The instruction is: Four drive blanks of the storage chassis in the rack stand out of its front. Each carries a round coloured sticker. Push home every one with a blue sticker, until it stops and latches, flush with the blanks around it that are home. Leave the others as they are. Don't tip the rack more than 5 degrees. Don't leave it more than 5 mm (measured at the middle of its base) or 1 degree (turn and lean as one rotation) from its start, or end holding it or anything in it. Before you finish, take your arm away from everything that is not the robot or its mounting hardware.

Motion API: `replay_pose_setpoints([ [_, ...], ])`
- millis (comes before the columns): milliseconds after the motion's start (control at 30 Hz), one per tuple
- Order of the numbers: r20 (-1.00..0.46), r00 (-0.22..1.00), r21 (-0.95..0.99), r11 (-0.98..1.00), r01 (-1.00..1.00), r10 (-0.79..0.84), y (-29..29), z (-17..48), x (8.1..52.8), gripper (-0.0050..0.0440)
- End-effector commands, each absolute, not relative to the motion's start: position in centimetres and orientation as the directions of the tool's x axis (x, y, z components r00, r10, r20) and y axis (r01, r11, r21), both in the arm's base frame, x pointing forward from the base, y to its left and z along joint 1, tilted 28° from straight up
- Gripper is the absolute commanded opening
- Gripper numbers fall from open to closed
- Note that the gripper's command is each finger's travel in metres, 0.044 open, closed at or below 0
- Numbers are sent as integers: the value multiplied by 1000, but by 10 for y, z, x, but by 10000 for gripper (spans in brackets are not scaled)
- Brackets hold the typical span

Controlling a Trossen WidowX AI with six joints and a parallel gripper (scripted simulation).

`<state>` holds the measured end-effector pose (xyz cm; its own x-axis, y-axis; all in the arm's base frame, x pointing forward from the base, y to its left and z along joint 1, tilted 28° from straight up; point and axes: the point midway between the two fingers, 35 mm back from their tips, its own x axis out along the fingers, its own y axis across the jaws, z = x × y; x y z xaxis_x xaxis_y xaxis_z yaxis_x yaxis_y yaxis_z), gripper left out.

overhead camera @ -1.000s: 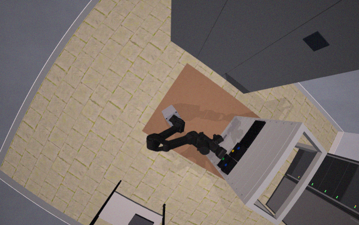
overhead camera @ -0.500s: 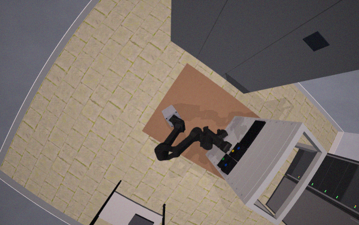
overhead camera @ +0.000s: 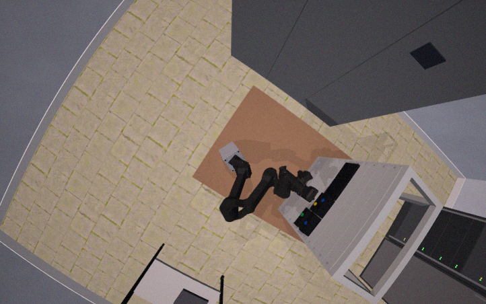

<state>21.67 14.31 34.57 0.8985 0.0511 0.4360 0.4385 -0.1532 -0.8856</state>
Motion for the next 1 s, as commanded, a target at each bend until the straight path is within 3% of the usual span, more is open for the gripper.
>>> replay_pose_setpoints([
  [0, 446, 894, -884, -139, 447, 39, 146, 352, 216, 0],
  [967, 446, 894, -884, -139, 447, 39, 149, 369, 249, 0],
])
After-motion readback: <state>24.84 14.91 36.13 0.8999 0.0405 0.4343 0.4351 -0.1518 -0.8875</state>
